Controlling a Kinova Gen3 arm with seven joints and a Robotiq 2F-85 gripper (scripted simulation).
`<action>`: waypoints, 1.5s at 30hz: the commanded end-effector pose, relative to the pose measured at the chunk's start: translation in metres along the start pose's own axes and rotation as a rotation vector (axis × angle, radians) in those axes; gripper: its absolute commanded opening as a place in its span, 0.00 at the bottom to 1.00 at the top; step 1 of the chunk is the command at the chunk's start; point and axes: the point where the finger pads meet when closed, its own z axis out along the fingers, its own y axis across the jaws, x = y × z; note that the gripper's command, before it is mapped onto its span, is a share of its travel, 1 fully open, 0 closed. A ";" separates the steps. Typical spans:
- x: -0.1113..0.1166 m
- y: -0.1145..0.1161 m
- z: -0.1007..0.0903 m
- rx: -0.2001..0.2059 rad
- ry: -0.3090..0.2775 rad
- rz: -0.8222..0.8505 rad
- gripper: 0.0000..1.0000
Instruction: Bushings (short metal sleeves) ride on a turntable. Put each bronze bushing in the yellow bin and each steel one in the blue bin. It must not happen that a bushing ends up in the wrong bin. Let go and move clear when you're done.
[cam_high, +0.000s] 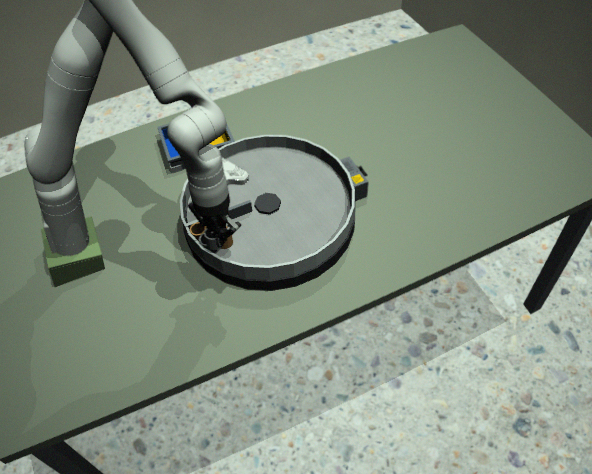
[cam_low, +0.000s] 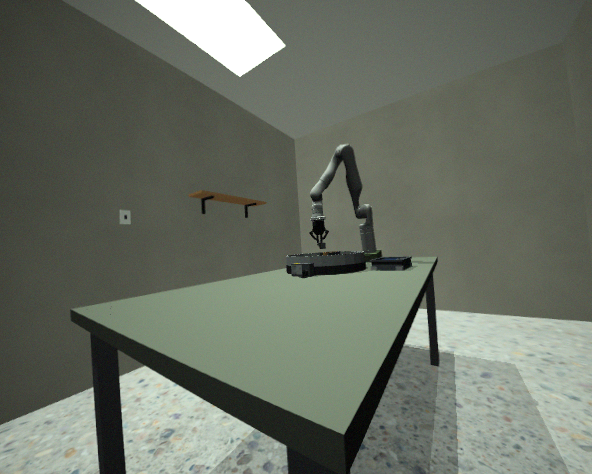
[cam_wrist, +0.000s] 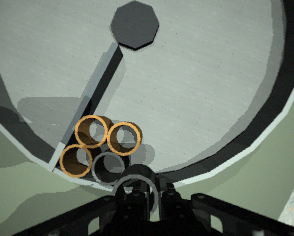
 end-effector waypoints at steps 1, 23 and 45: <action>0.007 0.002 -0.010 -0.012 0.015 -0.010 0.00; 0.012 -0.008 -0.030 -0.011 0.014 0.051 0.00; 0.082 -0.115 -0.030 -0.005 0.017 0.709 0.00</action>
